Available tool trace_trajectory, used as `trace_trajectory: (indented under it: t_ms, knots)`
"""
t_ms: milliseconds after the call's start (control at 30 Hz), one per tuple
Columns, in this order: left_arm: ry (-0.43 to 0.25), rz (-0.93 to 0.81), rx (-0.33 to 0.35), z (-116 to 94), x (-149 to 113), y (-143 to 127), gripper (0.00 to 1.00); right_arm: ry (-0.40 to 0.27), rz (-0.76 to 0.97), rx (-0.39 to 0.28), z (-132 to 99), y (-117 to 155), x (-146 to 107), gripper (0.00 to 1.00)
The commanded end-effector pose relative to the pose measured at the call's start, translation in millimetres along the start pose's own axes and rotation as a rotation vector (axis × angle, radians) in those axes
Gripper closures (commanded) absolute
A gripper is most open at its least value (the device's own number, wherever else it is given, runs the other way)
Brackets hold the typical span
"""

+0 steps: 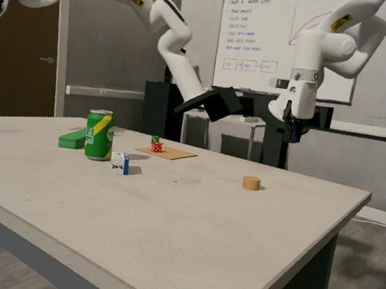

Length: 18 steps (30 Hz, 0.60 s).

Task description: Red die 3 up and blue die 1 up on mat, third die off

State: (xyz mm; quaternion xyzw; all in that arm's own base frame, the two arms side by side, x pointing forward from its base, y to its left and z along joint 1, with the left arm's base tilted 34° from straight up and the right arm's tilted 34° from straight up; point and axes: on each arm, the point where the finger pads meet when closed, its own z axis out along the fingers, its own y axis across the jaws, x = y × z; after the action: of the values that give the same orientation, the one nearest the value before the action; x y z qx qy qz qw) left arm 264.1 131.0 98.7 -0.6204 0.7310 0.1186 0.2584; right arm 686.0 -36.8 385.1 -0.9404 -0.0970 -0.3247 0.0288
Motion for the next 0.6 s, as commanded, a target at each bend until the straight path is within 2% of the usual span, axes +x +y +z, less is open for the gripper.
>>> trace_trajectory:
  t_ms: [0, 367, 467, 567]
  knots:
    - [-0.015, -0.089, 0.001, 0.1, -1.0, -0.5, 0.78, 0.005, -0.002, -0.001, -2.3, -0.7, 2.2, 0.00]
    - [-0.037, -0.095, -0.006, 0.6, 0.4, 0.6, 0.78, 0.005, -0.002, -0.001, -2.3, -0.7, 2.2, 0.00]
    - [-0.086, -0.094, -0.012, 0.8, 1.4, 1.3, 0.78, 0.005, -0.002, -0.001, -2.3, -0.7, 2.2, 0.00]
    - [-0.172, -0.095, -0.012, 0.6, 1.0, 0.8, 0.78, 0.005, -0.002, -0.001, -2.3, -0.7, 2.2, 0.00]
